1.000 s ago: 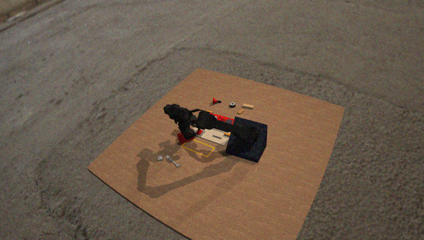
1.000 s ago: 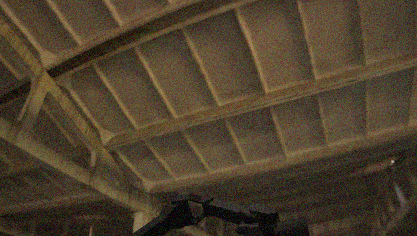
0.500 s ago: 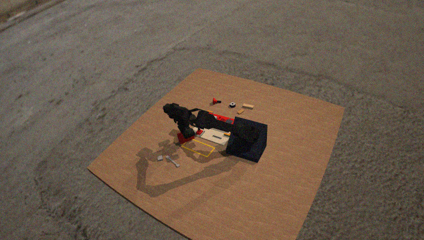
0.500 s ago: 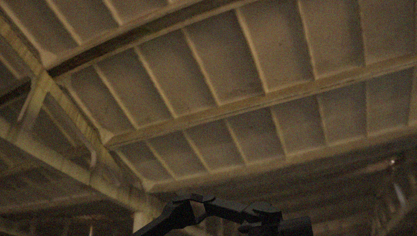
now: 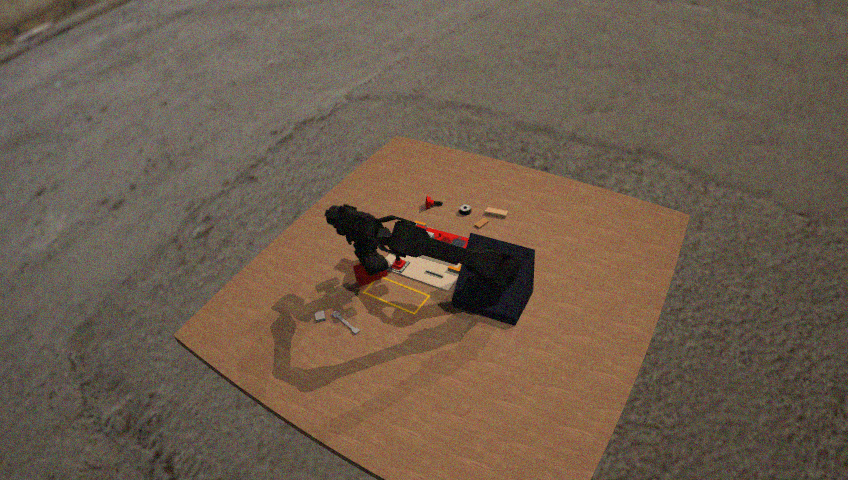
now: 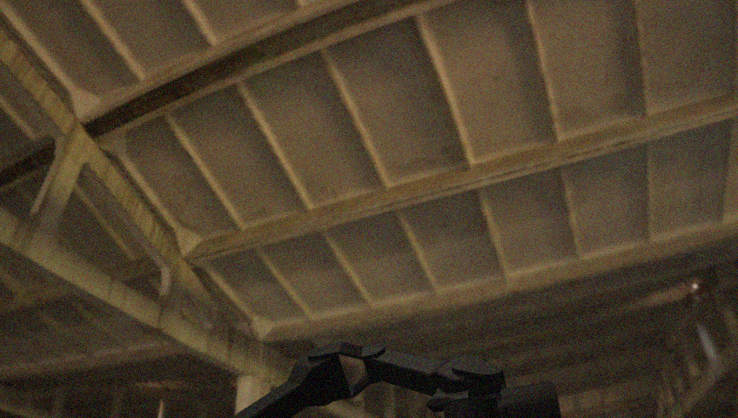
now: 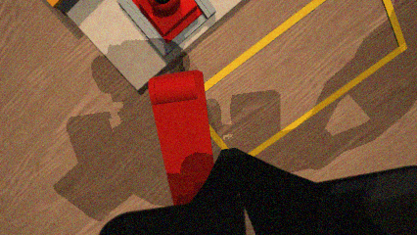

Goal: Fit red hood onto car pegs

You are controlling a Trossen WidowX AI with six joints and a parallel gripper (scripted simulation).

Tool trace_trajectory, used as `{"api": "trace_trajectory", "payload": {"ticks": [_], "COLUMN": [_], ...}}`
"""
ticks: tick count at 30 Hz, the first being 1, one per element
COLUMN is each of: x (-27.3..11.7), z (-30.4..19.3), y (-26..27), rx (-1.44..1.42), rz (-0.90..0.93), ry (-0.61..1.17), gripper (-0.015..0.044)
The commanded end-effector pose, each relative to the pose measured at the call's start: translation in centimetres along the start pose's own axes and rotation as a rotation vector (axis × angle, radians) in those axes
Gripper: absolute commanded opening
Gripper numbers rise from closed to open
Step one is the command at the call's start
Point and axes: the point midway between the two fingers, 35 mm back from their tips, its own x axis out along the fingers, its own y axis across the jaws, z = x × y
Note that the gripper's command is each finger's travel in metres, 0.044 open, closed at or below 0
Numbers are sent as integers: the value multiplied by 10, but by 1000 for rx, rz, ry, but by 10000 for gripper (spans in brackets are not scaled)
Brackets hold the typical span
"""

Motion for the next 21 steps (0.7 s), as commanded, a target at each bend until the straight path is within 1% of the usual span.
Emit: {"api": "trace_trajectory", "payload": {"ticks": [1, 21], "x": [2, 2], "z": [1, 1], "y": [3, 14], "rx": [2, 1], "rz": [-7, -7], "ry": [0, 0], "gripper": [0, 0]}}
